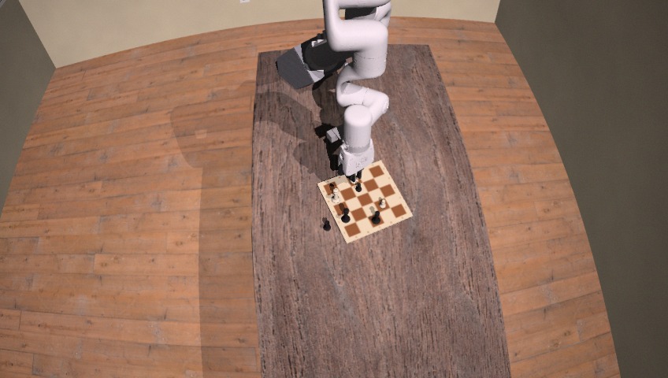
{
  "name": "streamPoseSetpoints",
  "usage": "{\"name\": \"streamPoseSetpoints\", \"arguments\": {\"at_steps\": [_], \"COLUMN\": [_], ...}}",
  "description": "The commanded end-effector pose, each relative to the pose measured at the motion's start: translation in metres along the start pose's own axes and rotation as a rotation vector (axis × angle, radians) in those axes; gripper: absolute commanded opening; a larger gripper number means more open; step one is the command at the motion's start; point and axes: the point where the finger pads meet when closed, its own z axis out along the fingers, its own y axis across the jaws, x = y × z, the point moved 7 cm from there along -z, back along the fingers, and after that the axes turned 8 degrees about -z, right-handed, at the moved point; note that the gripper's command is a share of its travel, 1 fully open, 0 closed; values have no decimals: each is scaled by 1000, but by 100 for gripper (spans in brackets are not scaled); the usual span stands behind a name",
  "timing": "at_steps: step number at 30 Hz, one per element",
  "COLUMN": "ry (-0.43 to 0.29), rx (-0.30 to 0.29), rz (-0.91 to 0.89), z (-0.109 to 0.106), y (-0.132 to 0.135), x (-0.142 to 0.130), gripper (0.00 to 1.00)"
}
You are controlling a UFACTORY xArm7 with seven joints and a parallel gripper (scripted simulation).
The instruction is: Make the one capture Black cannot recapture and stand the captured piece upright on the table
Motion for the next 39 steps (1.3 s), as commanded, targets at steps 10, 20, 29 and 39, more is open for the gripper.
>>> {"name": "streamPoseSetpoints", "arguments": {"at_steps": [10,20,29,39], "ry": [-2,-2,-2,-2], "rx": [1,1,1,1], "rz": [0,0,1,0], "z": [0,-1,-13,-59], "y": [-1,-1,-1,0], "x": [-1,-1,-1,0], "gripper": [0,0,0,0]}}
